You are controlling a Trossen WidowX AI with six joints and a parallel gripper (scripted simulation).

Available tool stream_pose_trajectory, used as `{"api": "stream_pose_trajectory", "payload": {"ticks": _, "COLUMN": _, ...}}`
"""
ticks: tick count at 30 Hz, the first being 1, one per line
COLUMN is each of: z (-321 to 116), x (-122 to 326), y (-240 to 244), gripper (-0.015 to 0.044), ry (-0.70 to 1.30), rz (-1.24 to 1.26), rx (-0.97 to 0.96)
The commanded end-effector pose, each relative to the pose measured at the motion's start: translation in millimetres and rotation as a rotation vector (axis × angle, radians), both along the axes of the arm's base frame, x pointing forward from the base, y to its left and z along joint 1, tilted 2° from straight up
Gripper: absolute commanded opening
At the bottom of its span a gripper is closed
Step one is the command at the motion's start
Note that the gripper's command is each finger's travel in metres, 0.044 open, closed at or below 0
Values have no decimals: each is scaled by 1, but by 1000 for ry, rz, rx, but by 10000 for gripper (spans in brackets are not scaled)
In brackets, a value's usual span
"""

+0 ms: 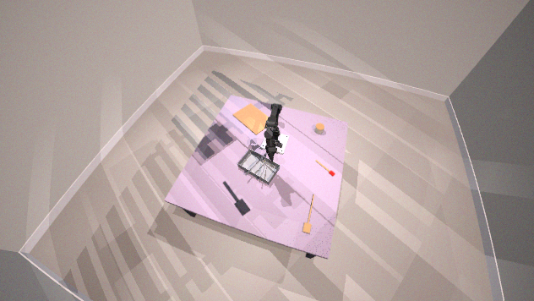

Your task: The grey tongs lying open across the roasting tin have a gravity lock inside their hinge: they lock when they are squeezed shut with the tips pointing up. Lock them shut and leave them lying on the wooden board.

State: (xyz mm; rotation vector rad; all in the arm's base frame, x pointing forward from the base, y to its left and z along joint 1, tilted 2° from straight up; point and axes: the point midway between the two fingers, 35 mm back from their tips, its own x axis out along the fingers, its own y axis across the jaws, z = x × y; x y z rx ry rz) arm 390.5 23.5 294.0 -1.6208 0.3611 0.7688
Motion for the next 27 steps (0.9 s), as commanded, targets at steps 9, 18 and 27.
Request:
{"api": "stream_pose_trajectory", "payload": {"ticks": 9, "z": -125, "x": -43, "y": -73, "gripper": 440, "ry": 506, "rz": 640, "rx": -558}}
{"api": "stream_pose_trajectory", "payload": {"ticks": 18, "z": -152, "x": -71, "y": -91, "gripper": 440, "ry": 646, "rz": 956, "rx": -609}}
{"api": "stream_pose_trajectory", "payload": {"ticks": 27, "z": -152, "x": -71, "y": -91, "gripper": 440, "ry": 646, "rz": 956, "rx": -609}}
